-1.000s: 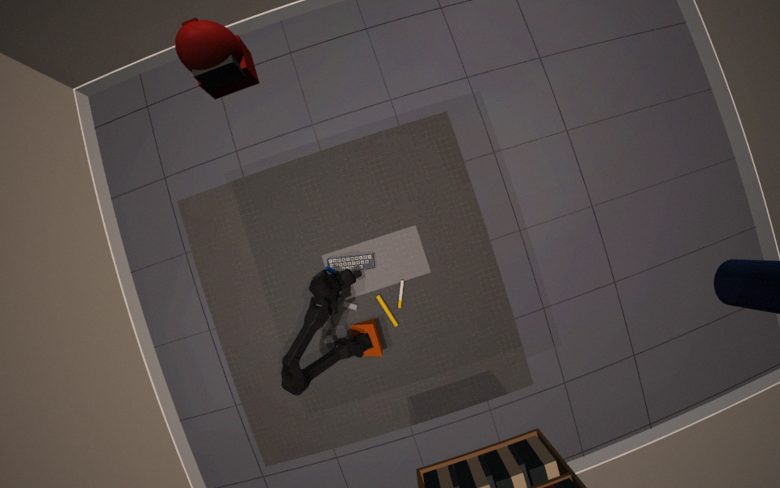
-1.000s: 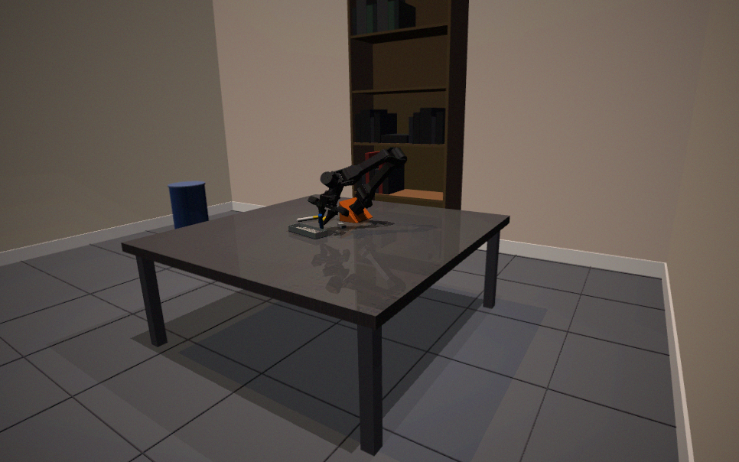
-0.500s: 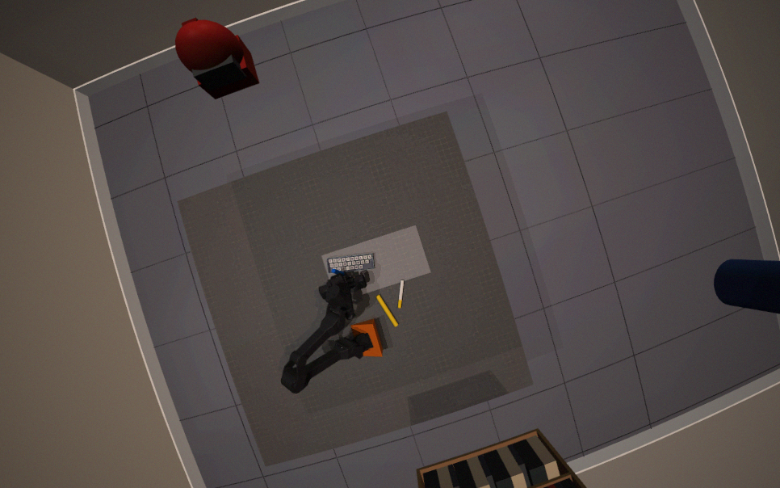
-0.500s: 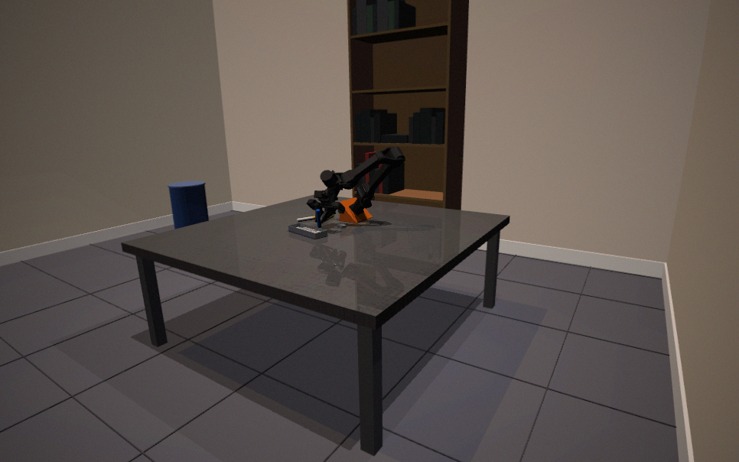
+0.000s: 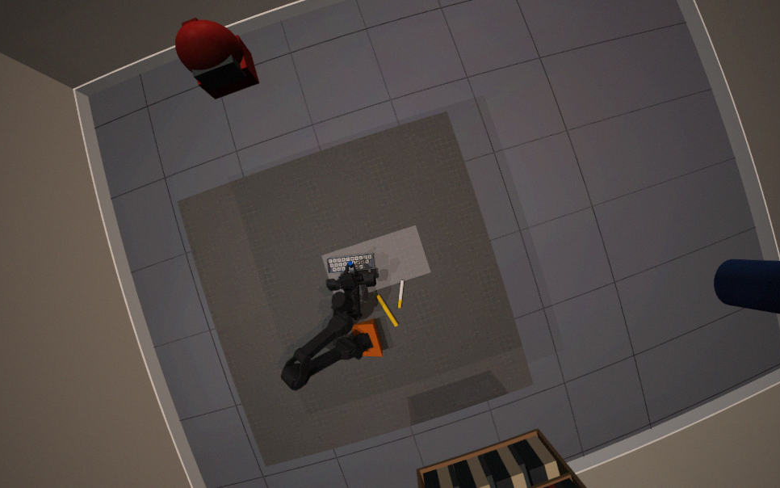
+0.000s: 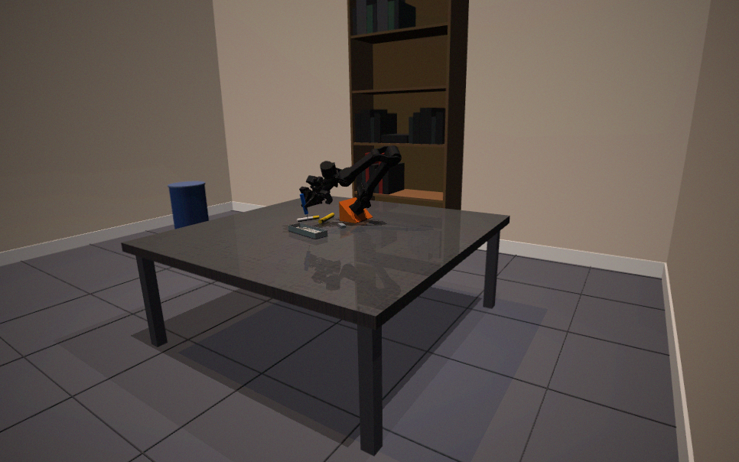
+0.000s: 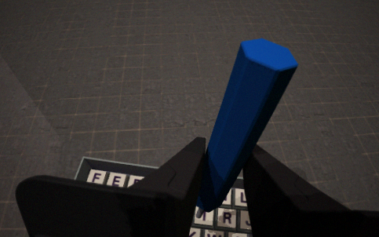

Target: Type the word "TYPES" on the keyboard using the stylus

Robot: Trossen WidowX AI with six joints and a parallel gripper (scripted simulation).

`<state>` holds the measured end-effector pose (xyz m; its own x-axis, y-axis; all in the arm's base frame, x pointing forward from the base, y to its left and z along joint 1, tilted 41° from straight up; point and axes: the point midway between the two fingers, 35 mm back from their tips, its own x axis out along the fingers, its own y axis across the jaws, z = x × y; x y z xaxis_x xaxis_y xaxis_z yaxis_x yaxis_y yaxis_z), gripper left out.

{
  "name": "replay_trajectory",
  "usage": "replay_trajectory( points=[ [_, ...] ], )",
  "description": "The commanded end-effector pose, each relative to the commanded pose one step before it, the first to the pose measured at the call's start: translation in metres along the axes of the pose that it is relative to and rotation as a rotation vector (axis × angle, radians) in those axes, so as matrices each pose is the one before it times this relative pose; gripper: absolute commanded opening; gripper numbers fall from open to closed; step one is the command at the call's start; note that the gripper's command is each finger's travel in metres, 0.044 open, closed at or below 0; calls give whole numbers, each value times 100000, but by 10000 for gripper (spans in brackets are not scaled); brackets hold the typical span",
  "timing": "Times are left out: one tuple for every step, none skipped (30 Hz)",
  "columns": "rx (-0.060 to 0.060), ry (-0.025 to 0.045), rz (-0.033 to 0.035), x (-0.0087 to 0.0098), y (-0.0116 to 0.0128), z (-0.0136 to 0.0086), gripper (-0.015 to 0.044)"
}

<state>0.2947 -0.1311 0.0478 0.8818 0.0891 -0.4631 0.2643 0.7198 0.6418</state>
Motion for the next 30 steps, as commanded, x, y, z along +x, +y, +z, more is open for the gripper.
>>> replay_trajectory(
  points=[
    [996,485,-337,773,-311,-709,0],
    [2,-7,9,238,-56,-141,0],
    [4,-10,12,235,-54,-146,0],
    [6,-13,15,233,-52,-150,0],
    [8,-16,18,230,-49,-154,0],
    [10,-19,21,227,-47,-158,0],
    [12,-21,24,223,-45,-161,0],
    [11,-19,21,175,-34,-131,0],
    [7,-12,14,105,-20,-81,0],
    [3,-4,5,35,-7,-27,0],
    [0,0,0,0,0,0,0],
    [0,0,0,0,0,0,0],
    [0,0,0,0,0,0,0],
    [0,0,0,0,0,0,0],
    [-1,1,-1,23,-15,-14,26],
    [-1,2,-1,51,-32,-31,53],
    [-1,2,-1,50,-31,-30,79],
    [-1,2,-1,43,-27,-27,81],
    [0,1,0,17,-11,-11,81],
    [1,0,1,14,0,-24,81],
    [2,0,1,23,0,-40,81],
    [-1,-1,0,-12,0,20,81],
    [0,0,0,5,0,-6,81],
    [1,0,1,15,0,-25,81],
    [2,0,1,20,0,-35,81],
    [2,0,1,29,0,-50,81],
    [3,0,2,41,0,-71,81],
    [3,0,2,38,1,-67,81],
    [1,0,1,13,0,-23,81],
    [1,0,1,18,0,-32,81]
  ],
)
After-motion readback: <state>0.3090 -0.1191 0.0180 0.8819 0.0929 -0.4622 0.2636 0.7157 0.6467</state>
